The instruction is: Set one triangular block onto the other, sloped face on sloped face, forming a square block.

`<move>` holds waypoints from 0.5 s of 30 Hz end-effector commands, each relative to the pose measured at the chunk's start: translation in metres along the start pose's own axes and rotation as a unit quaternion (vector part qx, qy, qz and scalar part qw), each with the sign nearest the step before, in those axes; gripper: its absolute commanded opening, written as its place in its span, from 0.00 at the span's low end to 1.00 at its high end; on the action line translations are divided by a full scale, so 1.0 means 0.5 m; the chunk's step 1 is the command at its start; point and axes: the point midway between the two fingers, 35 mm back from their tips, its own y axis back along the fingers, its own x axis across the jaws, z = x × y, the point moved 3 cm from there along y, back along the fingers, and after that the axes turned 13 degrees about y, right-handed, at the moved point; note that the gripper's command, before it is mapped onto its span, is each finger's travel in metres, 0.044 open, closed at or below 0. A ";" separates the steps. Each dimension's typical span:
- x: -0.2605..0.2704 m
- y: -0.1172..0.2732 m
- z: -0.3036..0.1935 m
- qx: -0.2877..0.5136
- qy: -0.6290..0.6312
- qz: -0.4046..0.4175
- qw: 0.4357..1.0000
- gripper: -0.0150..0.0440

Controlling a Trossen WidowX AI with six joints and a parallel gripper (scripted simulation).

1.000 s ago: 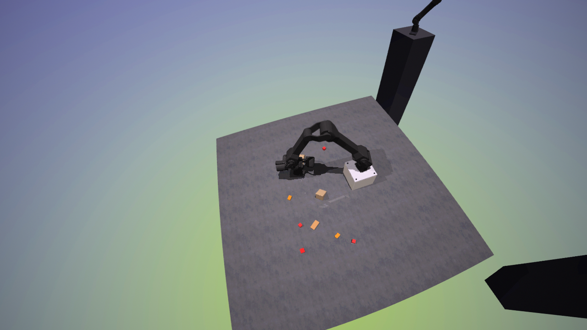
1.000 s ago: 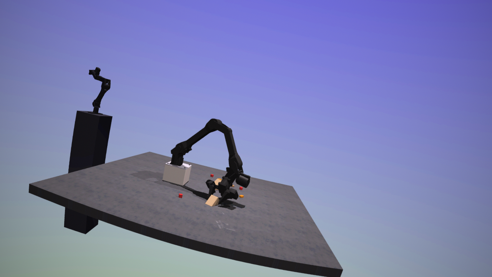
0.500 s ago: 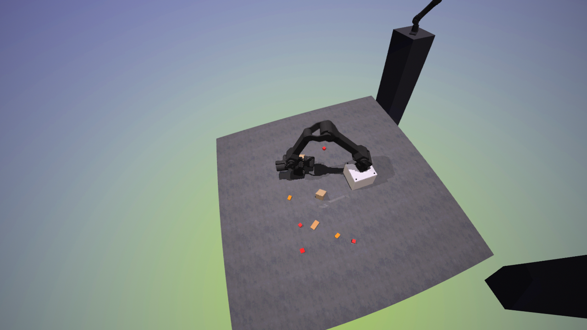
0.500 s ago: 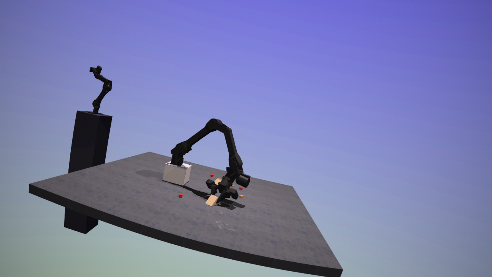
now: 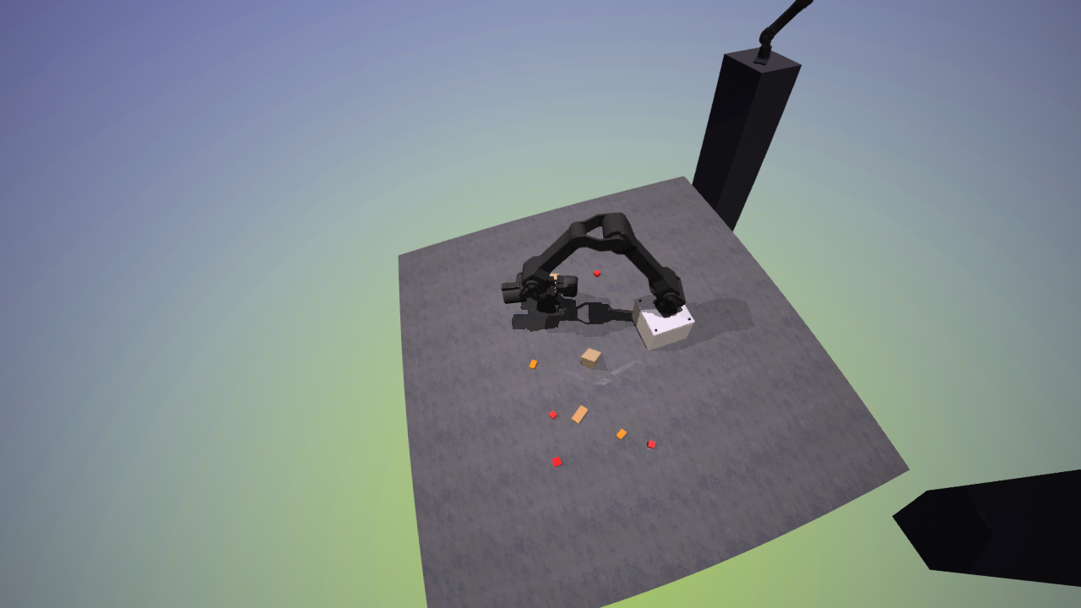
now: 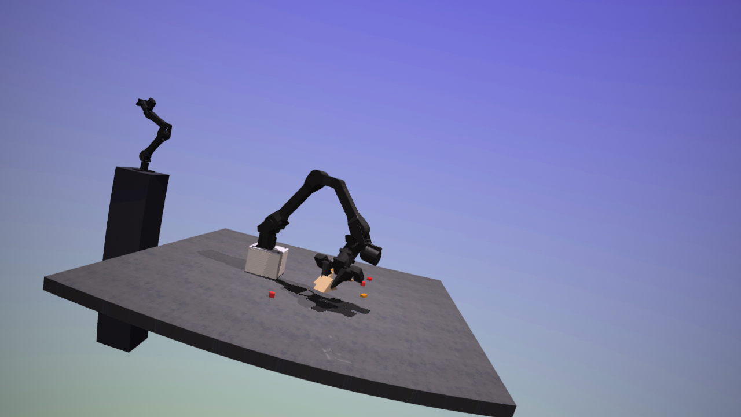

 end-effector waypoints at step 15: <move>0.020 0.027 -0.058 -0.089 -0.026 0.006 0.996 0.25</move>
